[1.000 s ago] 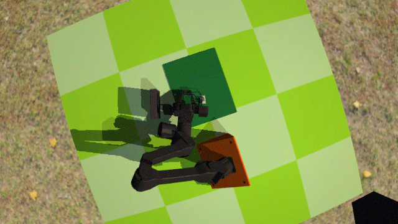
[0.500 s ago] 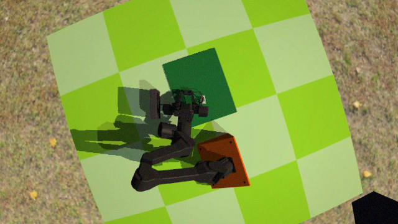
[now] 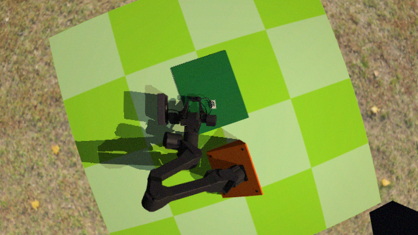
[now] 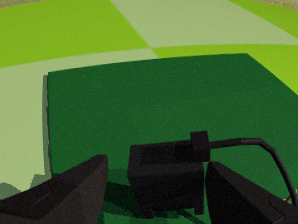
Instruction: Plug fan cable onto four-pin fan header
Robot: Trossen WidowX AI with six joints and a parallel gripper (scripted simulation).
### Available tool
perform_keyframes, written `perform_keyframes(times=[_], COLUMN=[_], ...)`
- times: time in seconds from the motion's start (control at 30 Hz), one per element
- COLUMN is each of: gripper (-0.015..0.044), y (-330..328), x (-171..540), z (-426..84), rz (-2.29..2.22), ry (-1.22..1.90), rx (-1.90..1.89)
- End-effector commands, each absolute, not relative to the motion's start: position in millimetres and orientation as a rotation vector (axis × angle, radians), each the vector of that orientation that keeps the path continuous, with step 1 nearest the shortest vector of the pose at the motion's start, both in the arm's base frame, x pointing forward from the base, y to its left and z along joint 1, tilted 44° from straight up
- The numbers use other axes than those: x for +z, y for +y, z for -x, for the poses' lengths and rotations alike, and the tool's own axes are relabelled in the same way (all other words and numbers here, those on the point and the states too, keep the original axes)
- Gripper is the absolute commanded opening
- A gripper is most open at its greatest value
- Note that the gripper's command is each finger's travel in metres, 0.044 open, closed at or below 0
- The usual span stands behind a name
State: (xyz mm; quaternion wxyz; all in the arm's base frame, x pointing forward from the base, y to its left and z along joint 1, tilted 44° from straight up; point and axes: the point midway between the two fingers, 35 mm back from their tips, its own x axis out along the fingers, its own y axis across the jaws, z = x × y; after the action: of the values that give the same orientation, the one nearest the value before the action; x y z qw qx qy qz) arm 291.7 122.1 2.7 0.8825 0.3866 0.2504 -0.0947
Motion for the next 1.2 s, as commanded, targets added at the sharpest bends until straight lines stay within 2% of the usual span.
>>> perform_keyframes(times=[0.0, 0.83, 1.17], gripper=[0.0205, 0.0205, 0.0205], y=[121, 101, 101], x=[15, 54, 45], z=[-282, -221, -225], rz=[-0.808, -0.808, -0.691], ry=[0.517, 0.515, 0.648], rx=[-0.201, -0.199, -0.205])
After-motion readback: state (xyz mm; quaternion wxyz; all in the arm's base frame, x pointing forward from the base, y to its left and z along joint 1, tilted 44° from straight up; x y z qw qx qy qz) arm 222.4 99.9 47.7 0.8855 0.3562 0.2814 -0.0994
